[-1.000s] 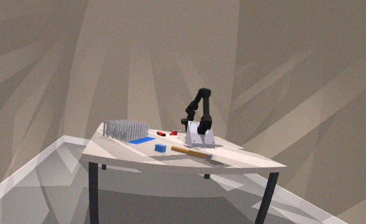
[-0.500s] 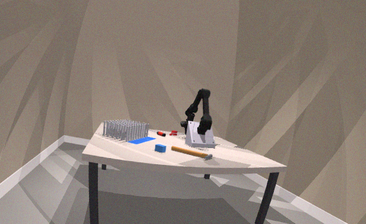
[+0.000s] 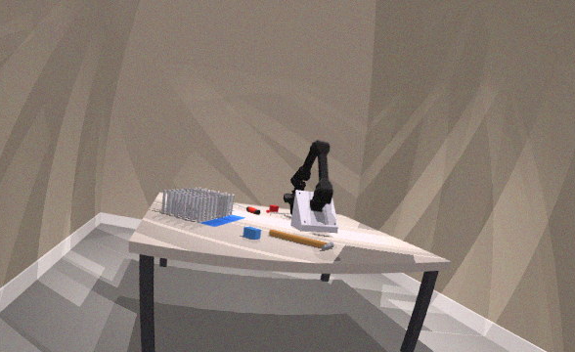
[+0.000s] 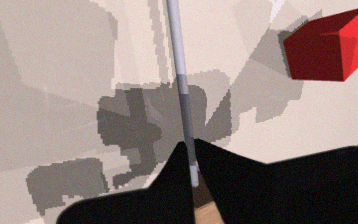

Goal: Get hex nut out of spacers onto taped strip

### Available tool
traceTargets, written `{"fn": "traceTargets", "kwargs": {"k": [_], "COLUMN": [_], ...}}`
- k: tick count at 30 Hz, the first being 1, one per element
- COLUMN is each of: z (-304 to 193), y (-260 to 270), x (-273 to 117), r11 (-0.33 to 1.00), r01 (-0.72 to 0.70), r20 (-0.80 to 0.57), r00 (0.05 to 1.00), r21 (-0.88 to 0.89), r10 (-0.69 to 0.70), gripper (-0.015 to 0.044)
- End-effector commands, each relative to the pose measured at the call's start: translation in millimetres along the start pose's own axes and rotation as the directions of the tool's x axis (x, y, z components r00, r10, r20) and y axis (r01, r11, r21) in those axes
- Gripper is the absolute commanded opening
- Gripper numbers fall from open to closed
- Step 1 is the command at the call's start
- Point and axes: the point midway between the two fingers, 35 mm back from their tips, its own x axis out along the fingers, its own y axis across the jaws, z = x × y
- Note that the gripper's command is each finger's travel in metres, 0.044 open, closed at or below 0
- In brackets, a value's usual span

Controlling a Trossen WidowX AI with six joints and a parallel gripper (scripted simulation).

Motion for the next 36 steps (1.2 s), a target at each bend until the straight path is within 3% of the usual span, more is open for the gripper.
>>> {"fn": "traceTargets", "kwargs": {"k": [1, 15, 21, 36], "z": [0.0, 0.0, -0.3, -0.2], "y": [-0.2, -0.2, -18.3, -18.8], "x": [-0.3, -0.3, -65.1, -68.1], "r11": [1.000, 1.000, 1.000, 1.000], "r01": [0.000, 0.000, 0.001, 0.001], "r20": [0.000, 0.000, 0.000, 0.000], "r00": [1.000, 1.000, 1.000, 1.000], "r21": [0.000, 0.000, 0.000, 0.000], "r10": [0.000, 0.000, -0.001, -0.001], "gripper": [0.0079, 0.0440, 0.0440, 0.0440]}}
